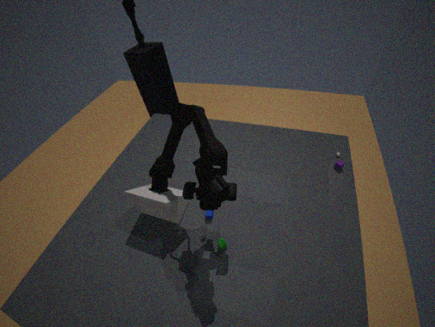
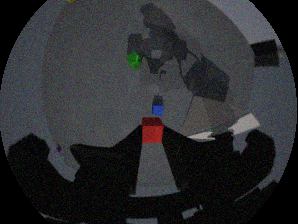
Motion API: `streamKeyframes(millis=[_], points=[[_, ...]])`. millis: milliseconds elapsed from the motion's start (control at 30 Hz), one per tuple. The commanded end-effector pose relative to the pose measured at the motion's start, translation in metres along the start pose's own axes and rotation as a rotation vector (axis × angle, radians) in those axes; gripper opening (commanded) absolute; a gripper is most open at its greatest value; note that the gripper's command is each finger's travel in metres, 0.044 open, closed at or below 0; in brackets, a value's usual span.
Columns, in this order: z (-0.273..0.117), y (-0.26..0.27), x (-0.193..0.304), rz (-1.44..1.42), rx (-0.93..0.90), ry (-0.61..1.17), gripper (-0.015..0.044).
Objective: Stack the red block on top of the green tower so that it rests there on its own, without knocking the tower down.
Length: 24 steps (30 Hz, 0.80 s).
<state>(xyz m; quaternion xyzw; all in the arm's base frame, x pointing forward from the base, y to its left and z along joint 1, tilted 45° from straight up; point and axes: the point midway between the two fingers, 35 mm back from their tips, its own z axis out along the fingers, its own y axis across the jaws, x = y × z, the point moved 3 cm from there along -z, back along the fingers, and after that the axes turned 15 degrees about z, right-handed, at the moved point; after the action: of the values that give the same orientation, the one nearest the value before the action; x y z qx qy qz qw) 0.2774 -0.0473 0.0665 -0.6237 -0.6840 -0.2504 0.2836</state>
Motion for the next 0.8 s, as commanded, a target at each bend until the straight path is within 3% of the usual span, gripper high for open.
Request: streamKeyframes(millis=[0,767], points=[[-0.002,0.013,-0.016,-0.001,0.003,-0.005,0.0],[0.006,0.066,-0.102,-0.004,0.0,-0.008,0.0]])
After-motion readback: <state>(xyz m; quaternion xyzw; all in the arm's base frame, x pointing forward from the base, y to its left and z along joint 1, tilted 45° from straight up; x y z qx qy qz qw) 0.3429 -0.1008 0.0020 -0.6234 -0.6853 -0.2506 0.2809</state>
